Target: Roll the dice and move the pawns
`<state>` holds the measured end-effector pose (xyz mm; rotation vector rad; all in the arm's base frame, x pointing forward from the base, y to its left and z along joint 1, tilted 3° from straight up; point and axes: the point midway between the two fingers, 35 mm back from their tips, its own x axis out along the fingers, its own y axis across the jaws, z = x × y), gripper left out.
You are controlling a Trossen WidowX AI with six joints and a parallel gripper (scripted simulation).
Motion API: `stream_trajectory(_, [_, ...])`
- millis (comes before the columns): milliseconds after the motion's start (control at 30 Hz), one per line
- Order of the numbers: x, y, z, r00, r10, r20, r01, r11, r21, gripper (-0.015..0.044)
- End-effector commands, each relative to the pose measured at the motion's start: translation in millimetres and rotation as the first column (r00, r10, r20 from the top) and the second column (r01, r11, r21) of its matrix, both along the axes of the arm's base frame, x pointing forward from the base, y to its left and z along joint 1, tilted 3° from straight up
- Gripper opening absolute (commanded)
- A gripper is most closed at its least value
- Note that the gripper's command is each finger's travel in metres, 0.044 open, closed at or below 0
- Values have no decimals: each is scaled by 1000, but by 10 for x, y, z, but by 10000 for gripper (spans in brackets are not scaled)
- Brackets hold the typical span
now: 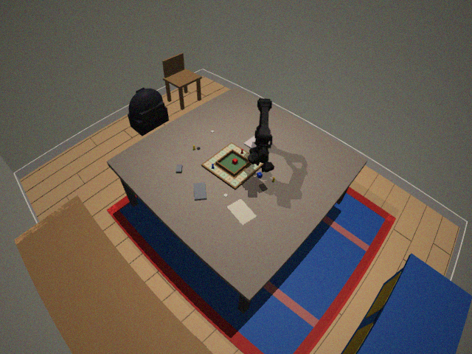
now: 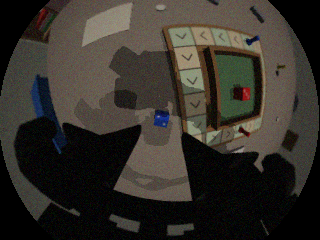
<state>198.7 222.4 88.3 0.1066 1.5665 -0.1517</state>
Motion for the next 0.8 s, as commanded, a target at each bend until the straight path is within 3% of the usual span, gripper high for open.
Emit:
stream_trajectory(0, [-2, 52, 6, 999, -39, 5, 39, 999, 7, 275])
stream_trajectory(767, [5, 14, -418, 999, -39, 5, 39, 999, 7, 275])
